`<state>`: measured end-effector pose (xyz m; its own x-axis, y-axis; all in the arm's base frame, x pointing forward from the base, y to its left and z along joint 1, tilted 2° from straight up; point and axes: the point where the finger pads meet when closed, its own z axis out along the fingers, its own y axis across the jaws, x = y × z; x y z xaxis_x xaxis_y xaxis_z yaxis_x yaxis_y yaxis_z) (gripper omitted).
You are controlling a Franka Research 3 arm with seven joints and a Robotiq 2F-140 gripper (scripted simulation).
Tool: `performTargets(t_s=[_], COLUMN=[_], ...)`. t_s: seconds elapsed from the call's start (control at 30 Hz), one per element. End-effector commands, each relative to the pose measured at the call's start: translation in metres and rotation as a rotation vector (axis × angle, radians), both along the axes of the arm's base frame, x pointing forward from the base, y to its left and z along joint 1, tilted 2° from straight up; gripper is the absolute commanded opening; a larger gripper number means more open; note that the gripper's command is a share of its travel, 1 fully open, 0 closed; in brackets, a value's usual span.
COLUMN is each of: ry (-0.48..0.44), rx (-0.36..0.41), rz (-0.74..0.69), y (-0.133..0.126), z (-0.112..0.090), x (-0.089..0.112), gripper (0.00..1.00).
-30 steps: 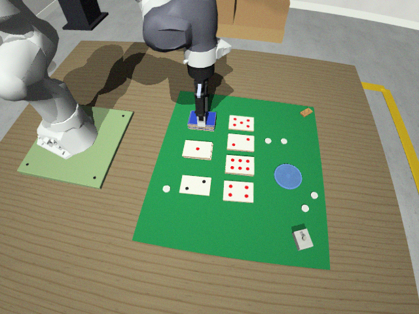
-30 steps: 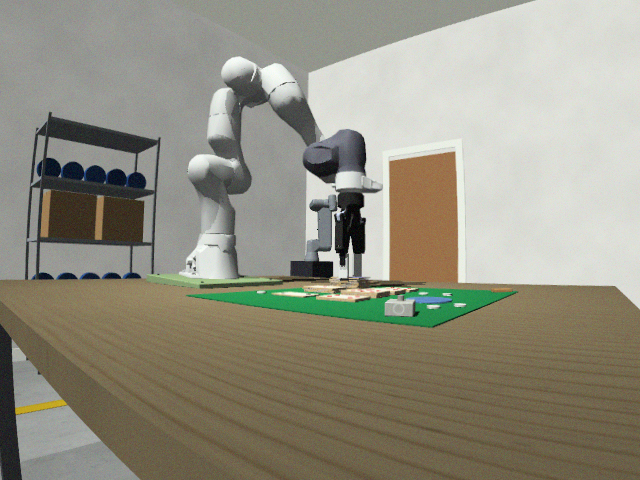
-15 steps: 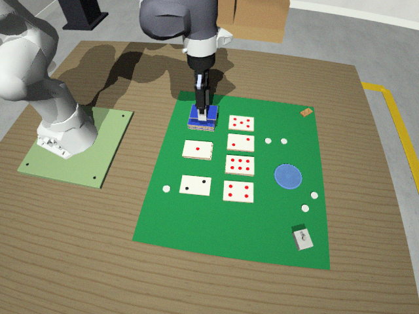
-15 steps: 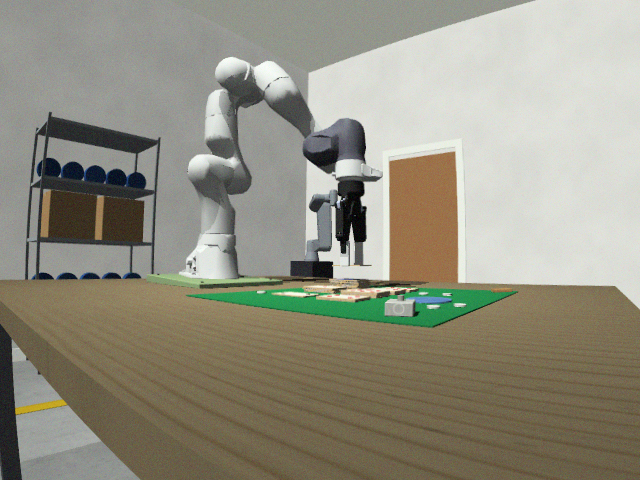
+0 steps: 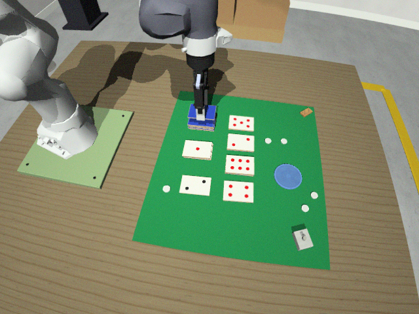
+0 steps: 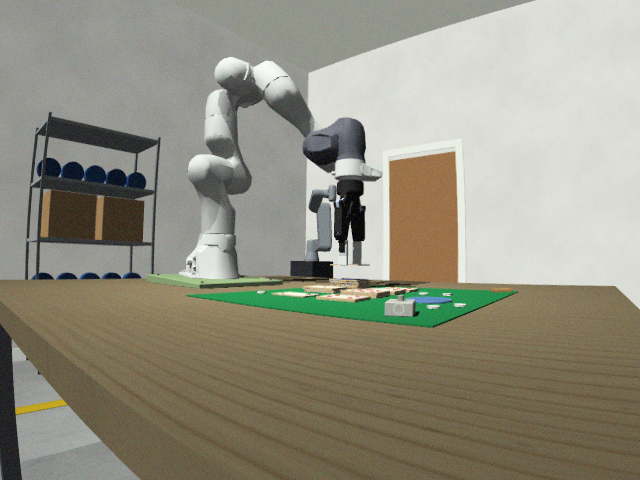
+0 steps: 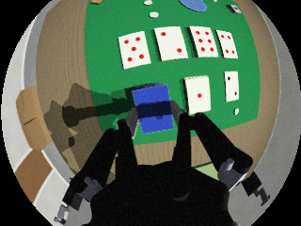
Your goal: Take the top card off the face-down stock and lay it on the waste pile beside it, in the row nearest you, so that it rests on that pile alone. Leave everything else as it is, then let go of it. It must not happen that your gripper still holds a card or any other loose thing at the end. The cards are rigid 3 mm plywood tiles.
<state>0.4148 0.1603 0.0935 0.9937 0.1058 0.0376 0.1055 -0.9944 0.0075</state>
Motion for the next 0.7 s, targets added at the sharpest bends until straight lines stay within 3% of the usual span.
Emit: performTargets(t_s=[0.0, 0.67], ry=[0.001, 0.001], rx=[0.001, 0.001], rz=[0.007, 0.008], y=[0.0011, -0.0017], z=[0.0009, 0.0009], x=[-0.0004, -0.0001], gripper=[0.43, 0.43])
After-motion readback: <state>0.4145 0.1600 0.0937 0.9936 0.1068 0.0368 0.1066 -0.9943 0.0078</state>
